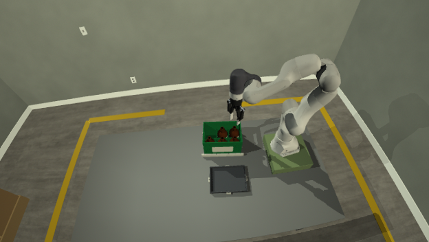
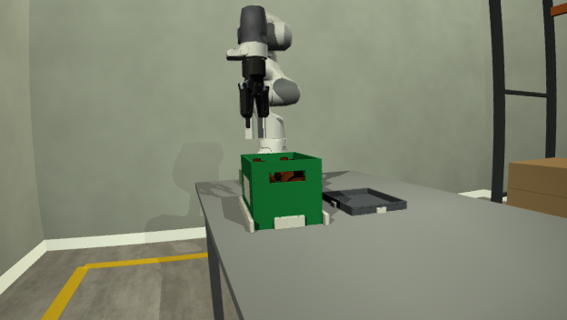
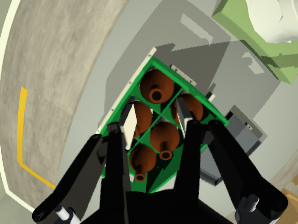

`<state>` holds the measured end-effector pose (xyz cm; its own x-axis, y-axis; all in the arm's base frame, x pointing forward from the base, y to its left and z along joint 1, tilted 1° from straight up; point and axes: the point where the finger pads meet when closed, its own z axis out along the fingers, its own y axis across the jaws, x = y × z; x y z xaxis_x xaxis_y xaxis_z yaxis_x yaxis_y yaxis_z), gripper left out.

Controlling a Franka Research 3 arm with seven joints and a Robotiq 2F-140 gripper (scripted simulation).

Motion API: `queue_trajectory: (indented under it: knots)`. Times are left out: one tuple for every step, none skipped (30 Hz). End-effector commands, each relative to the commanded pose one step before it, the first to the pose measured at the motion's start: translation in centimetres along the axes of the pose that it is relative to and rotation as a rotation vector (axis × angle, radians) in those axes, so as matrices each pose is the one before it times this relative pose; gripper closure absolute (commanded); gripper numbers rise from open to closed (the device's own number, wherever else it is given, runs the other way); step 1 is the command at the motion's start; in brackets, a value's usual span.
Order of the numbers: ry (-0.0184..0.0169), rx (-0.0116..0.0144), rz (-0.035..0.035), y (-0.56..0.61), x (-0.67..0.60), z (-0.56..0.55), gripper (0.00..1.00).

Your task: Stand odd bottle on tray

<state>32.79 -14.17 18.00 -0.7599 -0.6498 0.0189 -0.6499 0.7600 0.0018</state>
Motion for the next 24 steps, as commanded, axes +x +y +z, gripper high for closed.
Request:
queue_trajectory:
  knots:
    - [0.00126, -0.00151, -0.00584, 0.079, 0.082, 0.026, 0.56]
    - [0.0, 0.0, 0.0, 0.0, 0.0, 0.007, 0.56]
    - [0.0, 0.0, 0.0, 0.0, 0.0, 0.011, 0.56]
    - [0.0, 0.0, 0.0, 0.0, 0.0, 0.016, 0.56]
    - [0.0, 0.0, 0.0, 0.0, 0.0, 0.021, 0.56]
    - [0.0, 0.0, 0.0, 0.0, 0.0, 0.027, 0.56]
    - [0.0, 0.0, 0.0, 0.0, 0.0, 0.034, 0.56]
    - [0.0, 0.0, -0.00001, 0.0, 0.0, 0.04, 0.56]
    - [0.0, 0.0, -0.00001, 0.0, 0.0, 0.048, 0.56]
    - [0.0, 0.0, -0.00001, 0.0, 0.0, 0.055, 0.56]
    - [0.0, 0.0, -0.00001, 0.0, 0.0, 0.062, 0.56]
    - [0.0, 0.0, -0.00001, 0.0, 0.0, 0.069, 0.56]
    - [0.0, 0.0, -0.00001, 0.0, 0.0, 0.076, 0.56]
    - [0.0, 0.0, 0.0, 0.0, 0.0, 0.0, 0.56]
    - [0.0, 0.0, 0.0, 0.0, 0.0, 0.0, 0.56]
    - [0.0, 0.0, 0.0, 0.0, 0.0, 0.083, 0.56]
    - [0.0, 0.0, 0.0, 0.0, 0.0, 0.09, 0.56]
    - [0.0, 0.0, 0.0, 0.0, 0.0, 0.096, 0.56]
    - [0.0, 0.0, 0.0, 0.0, 0.0, 0.103, 0.56]
    - [0.0, 0.0, 0.0, 0.0, 0.0, 0.108, 0.56]
    - [0.0, 0.0, 0.0, 0.0, 0.0, 0.113, 0.56]
    - [0.0, 0.0, 0.0, 0.0, 0.0, 0.118, 0.56]
    - [0.0, 0.0, 0.0, 0.0, 0.0, 0.123, 0.56]
    - [0.0, 0.0, 0.0, 0.0, 0.001, 0.127, 0.56]
